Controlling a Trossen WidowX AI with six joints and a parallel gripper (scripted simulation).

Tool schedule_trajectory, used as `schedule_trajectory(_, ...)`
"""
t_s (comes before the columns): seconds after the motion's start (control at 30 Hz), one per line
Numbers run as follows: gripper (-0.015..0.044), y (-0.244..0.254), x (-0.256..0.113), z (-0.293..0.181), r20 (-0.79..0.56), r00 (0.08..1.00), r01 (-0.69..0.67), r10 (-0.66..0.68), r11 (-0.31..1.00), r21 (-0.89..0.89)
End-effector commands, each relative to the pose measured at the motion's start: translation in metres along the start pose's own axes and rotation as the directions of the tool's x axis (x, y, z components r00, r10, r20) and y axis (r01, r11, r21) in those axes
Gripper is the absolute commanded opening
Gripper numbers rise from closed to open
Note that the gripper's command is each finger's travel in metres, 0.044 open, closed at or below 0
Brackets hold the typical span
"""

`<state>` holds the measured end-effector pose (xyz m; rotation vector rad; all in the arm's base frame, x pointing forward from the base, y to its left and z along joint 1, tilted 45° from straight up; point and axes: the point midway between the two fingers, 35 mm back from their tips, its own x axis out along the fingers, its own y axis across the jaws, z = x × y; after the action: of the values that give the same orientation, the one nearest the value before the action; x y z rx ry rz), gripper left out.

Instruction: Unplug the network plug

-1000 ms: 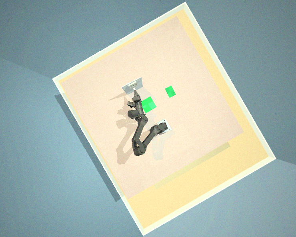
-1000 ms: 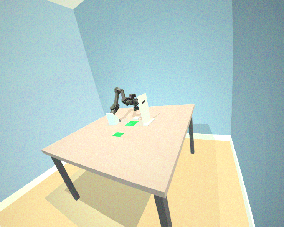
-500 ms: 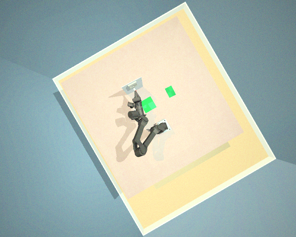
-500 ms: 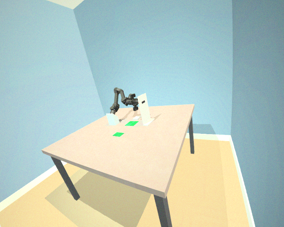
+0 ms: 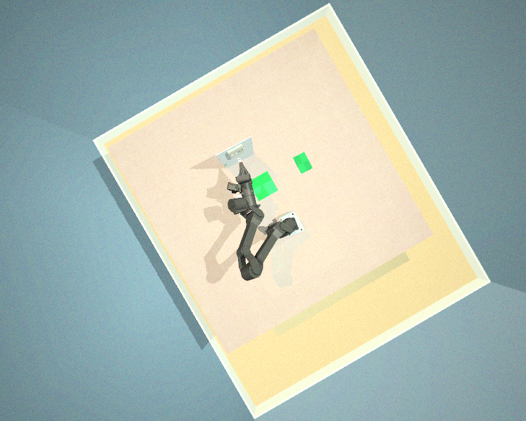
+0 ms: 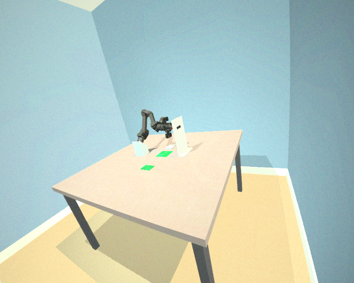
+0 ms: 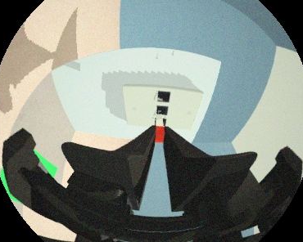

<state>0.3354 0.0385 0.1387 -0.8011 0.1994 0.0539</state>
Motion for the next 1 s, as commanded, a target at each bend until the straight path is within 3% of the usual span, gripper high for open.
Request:
schedule_trajectory(0.0,0.0,0.0,-0.004,-0.001,-0.002,1.0,0.003,-0.003,1.0,0.001)
schedule_trajectory(0.97,0.0,0.0,-0.014,-0.003,-0.002,1.0,0.002,-0.002,1.0,0.001)
